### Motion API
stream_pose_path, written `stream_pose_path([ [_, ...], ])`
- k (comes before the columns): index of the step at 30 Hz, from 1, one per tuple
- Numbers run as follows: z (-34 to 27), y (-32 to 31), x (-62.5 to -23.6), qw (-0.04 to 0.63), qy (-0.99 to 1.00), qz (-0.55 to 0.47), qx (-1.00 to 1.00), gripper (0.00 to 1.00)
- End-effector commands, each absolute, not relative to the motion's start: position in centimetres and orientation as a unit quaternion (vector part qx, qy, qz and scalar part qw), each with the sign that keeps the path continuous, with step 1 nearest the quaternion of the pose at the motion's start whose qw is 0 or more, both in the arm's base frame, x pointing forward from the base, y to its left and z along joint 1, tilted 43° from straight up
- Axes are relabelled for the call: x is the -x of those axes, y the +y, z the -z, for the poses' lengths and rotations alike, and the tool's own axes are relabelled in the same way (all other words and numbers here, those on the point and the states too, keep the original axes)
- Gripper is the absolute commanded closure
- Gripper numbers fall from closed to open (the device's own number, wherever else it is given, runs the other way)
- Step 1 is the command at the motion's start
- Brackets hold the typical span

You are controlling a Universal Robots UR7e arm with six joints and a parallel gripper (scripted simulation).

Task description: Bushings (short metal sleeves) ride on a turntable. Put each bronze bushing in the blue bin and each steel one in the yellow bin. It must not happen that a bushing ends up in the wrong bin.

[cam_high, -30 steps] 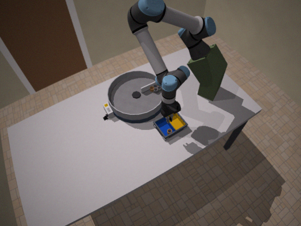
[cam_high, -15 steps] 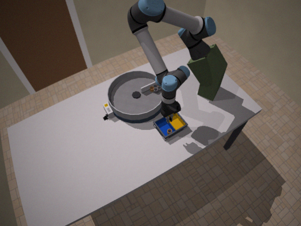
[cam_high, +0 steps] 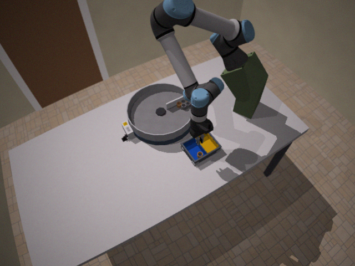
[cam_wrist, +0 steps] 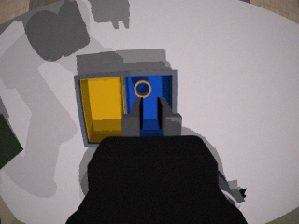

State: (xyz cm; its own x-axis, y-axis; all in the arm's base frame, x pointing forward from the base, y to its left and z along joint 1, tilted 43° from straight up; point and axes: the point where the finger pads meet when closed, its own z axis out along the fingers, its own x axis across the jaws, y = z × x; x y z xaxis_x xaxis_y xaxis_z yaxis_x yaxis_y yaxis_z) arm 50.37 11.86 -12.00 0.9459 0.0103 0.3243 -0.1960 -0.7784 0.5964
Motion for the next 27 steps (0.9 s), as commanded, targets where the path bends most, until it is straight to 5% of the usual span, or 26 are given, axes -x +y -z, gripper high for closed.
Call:
stream_pose_path([
  [1,12.0,11.9,-50.4,0.329,-0.05,-0.157,-0.93,0.58],
  [27,5.9,0.9,-45.5,0.329,-0.05,-0.157,-0.93,0.6],
])
